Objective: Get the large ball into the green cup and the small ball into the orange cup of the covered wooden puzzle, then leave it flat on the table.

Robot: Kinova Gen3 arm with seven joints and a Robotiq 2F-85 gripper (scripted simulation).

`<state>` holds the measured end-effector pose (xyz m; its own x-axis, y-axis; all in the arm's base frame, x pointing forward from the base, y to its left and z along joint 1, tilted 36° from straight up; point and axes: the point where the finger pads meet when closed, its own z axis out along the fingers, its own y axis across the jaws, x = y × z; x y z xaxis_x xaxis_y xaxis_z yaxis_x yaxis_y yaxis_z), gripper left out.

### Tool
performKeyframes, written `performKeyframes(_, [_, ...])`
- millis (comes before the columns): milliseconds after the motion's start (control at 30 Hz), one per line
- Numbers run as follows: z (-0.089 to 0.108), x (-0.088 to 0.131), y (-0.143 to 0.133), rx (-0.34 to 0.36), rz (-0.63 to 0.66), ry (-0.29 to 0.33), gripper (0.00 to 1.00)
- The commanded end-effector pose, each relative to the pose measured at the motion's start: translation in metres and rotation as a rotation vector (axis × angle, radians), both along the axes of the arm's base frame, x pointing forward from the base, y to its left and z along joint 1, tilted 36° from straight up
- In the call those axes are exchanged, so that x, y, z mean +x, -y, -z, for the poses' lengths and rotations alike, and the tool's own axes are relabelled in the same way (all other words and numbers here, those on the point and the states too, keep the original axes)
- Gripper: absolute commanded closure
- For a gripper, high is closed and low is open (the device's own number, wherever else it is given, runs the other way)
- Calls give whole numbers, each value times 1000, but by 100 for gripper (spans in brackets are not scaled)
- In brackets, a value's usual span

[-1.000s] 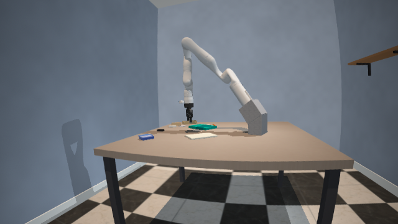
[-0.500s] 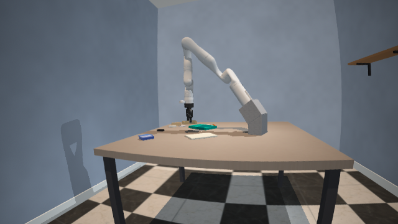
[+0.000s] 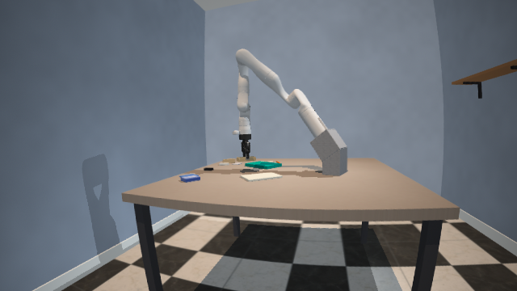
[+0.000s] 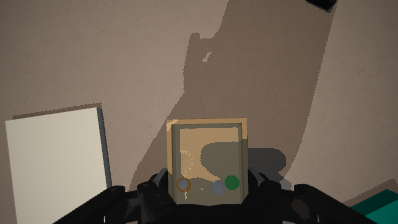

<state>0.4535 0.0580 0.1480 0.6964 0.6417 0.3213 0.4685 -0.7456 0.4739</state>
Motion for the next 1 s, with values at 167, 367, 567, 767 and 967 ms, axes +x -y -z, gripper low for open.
performKeyframes(167, [-1, 0, 1, 0, 0, 18, 28])
performKeyframes(367, [0, 0, 0, -25, 11, 42, 28])
performKeyframes(567, [0, 0, 1, -4, 0, 29, 28])
performKeyframes(767, [0, 0, 1, 14, -18, 53, 28])
performKeyframes(967, [0, 0, 1, 18, -21, 53, 28])
